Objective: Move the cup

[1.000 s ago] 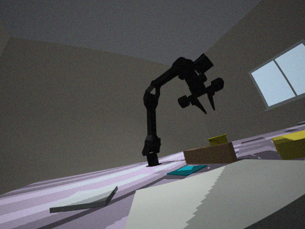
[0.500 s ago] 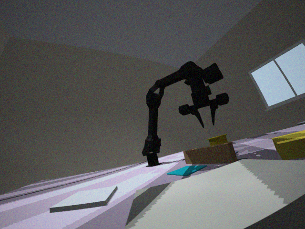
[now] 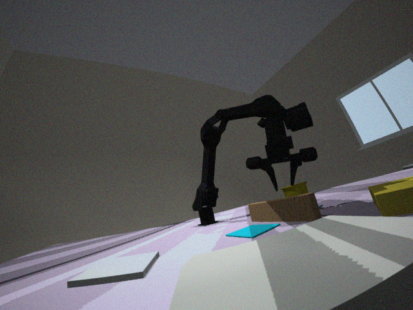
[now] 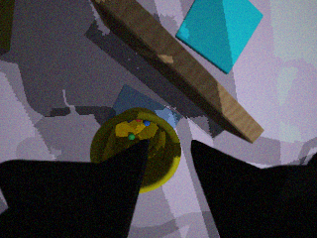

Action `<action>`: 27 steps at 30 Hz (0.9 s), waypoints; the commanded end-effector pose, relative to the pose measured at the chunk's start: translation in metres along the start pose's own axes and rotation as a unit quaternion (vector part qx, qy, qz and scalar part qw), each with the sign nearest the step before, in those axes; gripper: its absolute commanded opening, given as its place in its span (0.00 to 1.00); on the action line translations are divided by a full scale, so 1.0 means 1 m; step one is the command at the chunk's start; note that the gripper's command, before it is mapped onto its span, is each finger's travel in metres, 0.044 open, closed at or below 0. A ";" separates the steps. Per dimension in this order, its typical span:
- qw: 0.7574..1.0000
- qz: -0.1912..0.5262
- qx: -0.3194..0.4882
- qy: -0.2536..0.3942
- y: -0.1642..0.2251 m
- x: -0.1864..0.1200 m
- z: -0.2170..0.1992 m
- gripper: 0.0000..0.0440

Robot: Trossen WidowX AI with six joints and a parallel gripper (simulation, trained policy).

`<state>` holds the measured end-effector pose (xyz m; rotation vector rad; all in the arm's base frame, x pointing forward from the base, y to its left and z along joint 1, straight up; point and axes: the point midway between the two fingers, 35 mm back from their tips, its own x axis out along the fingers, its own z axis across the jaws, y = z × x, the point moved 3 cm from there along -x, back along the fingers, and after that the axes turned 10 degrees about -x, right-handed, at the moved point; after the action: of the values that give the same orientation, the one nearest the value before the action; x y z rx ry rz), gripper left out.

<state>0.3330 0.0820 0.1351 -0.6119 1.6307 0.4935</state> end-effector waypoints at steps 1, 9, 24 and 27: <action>1.000 0.000 -0.004 0.007 0.001 0.011 0.001 0.41; 1.000 0.003 -0.027 0.013 0.004 0.039 0.004 0.32; 1.000 -0.003 -0.020 0.001 0.002 0.016 -0.011 0.05; 1.000 -0.004 -0.007 -0.006 0.001 0.004 -0.017 0.05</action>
<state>0.3193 0.0732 0.1224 -0.6419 1.6332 0.5163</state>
